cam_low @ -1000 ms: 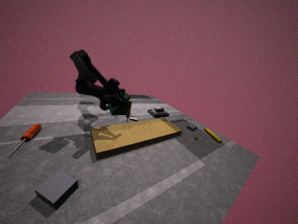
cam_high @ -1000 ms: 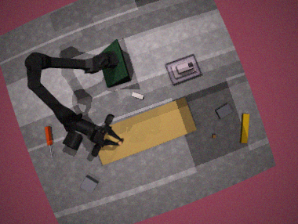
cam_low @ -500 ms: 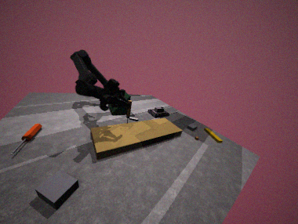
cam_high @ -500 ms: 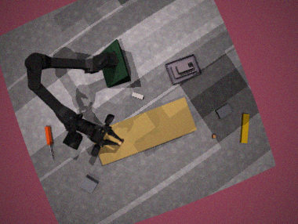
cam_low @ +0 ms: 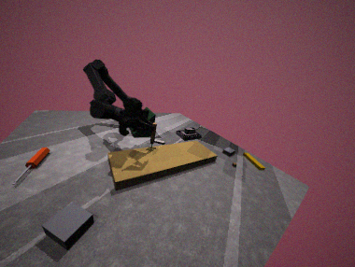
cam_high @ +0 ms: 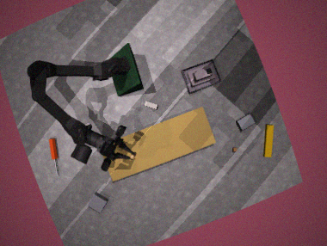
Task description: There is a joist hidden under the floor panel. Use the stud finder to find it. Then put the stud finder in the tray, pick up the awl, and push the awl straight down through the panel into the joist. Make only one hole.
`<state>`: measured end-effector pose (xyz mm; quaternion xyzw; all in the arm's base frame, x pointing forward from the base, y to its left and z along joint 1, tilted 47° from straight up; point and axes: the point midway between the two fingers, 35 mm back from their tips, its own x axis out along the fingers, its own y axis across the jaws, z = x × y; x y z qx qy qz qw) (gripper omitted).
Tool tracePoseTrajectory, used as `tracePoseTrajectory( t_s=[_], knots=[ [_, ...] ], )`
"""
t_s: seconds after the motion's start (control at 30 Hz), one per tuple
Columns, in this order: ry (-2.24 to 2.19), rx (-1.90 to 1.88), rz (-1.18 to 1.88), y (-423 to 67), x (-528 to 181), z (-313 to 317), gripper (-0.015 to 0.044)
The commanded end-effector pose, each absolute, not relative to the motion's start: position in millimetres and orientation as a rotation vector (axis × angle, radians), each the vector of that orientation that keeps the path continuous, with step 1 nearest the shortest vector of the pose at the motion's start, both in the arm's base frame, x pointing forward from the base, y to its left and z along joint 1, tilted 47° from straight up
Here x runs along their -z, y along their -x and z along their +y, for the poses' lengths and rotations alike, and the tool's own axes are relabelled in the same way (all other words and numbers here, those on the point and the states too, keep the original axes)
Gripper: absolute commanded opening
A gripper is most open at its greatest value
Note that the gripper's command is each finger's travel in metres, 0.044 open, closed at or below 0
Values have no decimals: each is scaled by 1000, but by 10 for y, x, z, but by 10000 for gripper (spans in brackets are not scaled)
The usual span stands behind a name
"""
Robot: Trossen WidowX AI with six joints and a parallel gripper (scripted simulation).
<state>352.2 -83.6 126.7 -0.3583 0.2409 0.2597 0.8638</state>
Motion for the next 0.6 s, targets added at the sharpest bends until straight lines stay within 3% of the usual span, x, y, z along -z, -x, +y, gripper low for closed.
tracePoseTrajectory(
  t_s=[0.0, 0.57],
  knots=[
    [755, -553, 495, -3521, -1246, -842, 0],
    [756, -553, 495, -3495, -1145, -948, 0]
  ],
)
